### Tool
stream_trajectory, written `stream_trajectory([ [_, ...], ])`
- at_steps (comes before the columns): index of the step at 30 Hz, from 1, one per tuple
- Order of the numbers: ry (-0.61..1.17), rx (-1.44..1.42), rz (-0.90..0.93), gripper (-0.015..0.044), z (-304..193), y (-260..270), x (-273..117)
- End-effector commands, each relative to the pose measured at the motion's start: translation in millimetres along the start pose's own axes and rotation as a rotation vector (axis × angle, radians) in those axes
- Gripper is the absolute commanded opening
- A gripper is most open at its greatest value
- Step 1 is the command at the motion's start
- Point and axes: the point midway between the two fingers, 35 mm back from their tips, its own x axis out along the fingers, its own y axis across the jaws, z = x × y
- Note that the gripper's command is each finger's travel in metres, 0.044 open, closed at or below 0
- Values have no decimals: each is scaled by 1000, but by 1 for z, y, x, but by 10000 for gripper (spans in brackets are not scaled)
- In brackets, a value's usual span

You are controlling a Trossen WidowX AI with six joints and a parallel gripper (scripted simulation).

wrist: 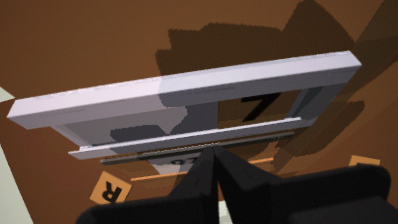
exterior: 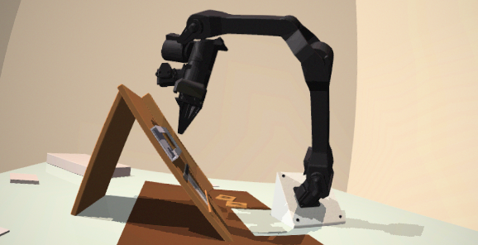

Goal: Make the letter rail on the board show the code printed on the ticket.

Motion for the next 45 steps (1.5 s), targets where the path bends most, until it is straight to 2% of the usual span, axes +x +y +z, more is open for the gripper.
stream_trajectory([
  [1,6,-4,-3,0,1,-1,2],
  [45,5,-4,-3,0,16,0,18],
])
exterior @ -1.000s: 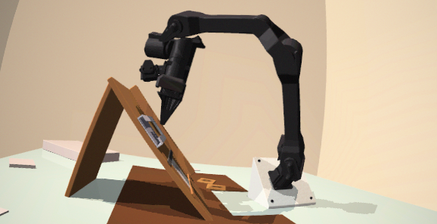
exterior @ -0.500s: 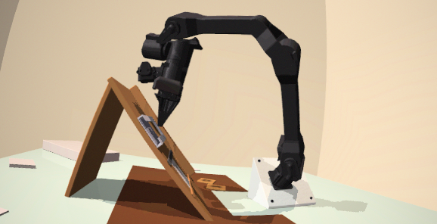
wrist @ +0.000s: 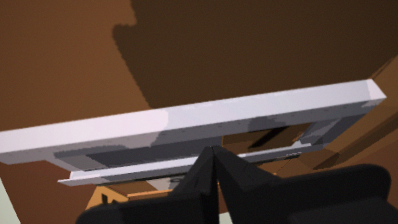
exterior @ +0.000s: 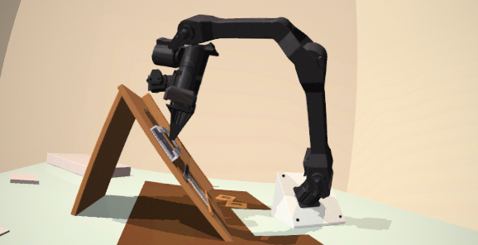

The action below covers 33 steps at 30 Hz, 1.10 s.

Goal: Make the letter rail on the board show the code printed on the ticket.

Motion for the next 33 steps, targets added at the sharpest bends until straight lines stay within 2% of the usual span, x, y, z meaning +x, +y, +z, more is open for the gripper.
stream_trajectory([
  [1,-4,4,4,0,2,1,1],
  [33,-4,4,4,0,3,-7,3],
])
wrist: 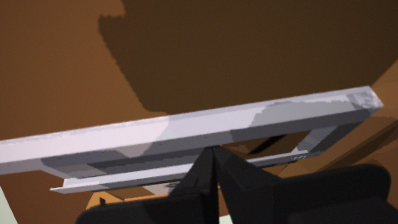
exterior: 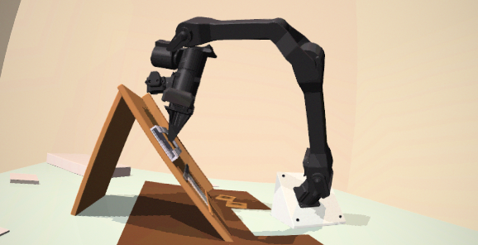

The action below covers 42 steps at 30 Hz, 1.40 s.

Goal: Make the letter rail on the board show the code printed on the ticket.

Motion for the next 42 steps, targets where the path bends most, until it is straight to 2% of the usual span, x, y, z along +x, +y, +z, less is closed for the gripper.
stream_trajectory([
  [1,-3,-4,0,0,1,-2,-1],
  [42,-3,-4,0,0,-9,-8,-11],
])
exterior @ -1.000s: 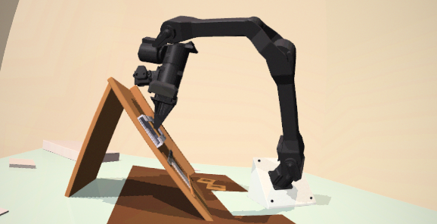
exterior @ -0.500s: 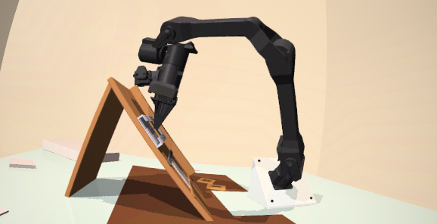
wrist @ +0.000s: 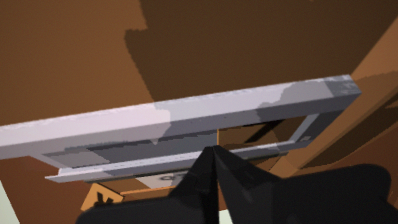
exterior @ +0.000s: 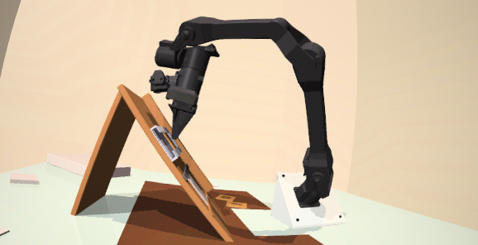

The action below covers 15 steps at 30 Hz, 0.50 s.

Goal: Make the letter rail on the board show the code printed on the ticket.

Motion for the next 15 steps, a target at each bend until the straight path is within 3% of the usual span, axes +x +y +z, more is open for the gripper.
stream_trajectory([
  [1,-3,-4,-6,0,-4,0,-6],
  [15,-3,-4,-6,0,-12,-1,-17],
])
